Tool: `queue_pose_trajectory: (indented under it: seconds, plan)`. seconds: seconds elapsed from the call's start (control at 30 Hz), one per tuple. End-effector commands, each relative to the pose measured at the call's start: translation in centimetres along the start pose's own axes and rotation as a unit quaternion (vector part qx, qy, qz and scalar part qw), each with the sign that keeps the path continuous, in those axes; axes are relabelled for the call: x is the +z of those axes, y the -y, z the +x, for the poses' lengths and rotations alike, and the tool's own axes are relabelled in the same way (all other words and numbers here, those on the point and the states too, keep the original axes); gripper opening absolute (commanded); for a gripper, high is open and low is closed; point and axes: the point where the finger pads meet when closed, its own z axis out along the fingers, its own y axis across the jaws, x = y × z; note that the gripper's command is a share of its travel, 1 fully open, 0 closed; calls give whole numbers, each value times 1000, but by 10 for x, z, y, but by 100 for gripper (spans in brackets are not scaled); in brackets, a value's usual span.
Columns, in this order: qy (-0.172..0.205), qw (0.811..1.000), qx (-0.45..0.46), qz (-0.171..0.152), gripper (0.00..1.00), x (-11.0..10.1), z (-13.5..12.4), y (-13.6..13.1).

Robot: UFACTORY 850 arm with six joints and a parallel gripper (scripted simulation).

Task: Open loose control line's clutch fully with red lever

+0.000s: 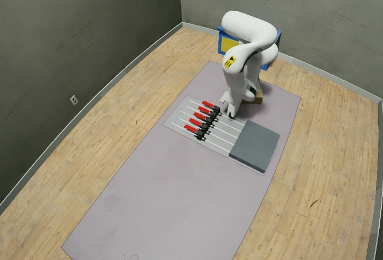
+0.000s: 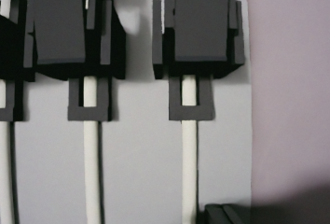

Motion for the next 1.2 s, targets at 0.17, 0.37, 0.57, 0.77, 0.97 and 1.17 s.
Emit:
queue_pose_trajectory:
  seconds: [0.17, 0.37, 0.57, 0.77, 0.97, 1.17]
  plan:
    - [0, 1000, 0, 0, 0, 0, 0, 6]
    - [0, 1000, 0, 0, 0, 0, 0, 11]
    - [0, 1000, 0, 0, 0, 0, 0, 17]
    - [0, 1000, 0, 0, 0, 0, 0, 23]
    - [0, 1000, 0, 0, 0, 0, 0, 27]
    - [0, 1000, 0, 0, 0, 0, 0, 32]
